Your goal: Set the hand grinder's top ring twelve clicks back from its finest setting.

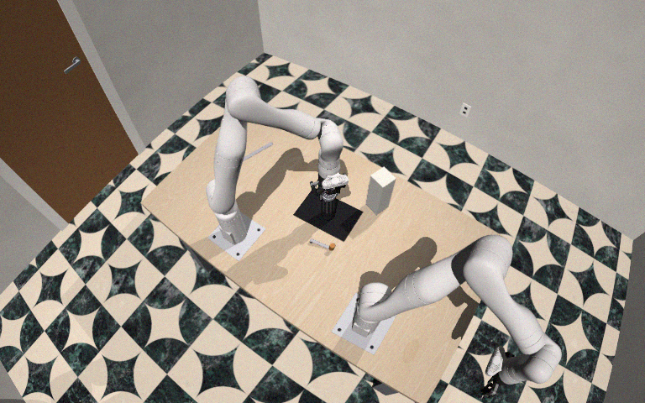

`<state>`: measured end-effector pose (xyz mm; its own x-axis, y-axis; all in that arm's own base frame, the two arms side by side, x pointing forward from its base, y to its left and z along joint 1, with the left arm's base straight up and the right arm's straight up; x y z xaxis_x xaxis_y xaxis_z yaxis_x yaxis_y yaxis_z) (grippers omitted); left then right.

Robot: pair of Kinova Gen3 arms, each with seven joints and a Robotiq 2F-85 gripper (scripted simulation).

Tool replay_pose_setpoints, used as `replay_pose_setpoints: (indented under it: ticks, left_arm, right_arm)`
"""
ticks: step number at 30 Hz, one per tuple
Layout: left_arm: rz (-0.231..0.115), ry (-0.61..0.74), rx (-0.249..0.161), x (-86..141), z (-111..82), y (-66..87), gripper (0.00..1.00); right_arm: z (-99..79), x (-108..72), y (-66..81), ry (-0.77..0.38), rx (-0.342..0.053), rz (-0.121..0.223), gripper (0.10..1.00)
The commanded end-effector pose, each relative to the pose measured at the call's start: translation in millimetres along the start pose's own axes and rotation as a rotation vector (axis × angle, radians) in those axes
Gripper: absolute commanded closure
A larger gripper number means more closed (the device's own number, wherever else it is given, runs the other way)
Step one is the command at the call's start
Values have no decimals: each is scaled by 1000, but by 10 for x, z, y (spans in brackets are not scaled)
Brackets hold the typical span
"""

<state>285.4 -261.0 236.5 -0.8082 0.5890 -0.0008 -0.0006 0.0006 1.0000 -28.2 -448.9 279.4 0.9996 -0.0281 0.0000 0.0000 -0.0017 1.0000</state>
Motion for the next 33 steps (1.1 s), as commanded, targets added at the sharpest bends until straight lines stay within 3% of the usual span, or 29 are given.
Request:
replay_pose_setpoints:
  ticks: [1,9,10,33]
  left_arm:
    - [-1,0,0,-2,0,2,340]
    - [-1,0,0,-2,0,2,340]
    - [-1,0,0,-2,0,2,1]
    - [-1,0,0,-2,0,2,1]
  right_arm:
    - [2,-1,6,0,-2,0,99]
    - [2,-1,6,0,-2,0,99]
    - [2,-1,6,0,-2,0,99]
    - [2,-1,6,0,-2,0,99]
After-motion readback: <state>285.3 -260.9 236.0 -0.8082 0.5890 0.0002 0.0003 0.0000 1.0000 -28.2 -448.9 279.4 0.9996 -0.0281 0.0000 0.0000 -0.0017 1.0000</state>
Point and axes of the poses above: on each arm, the point where the finger pads meet when closed, its own y axis back along the fingers, its own x axis across the jaws, z = x × y, the point moved 8 cm from there along y, back along the fingers, and after that the axes turned 2 degrees about y, right-handed, at the moved point
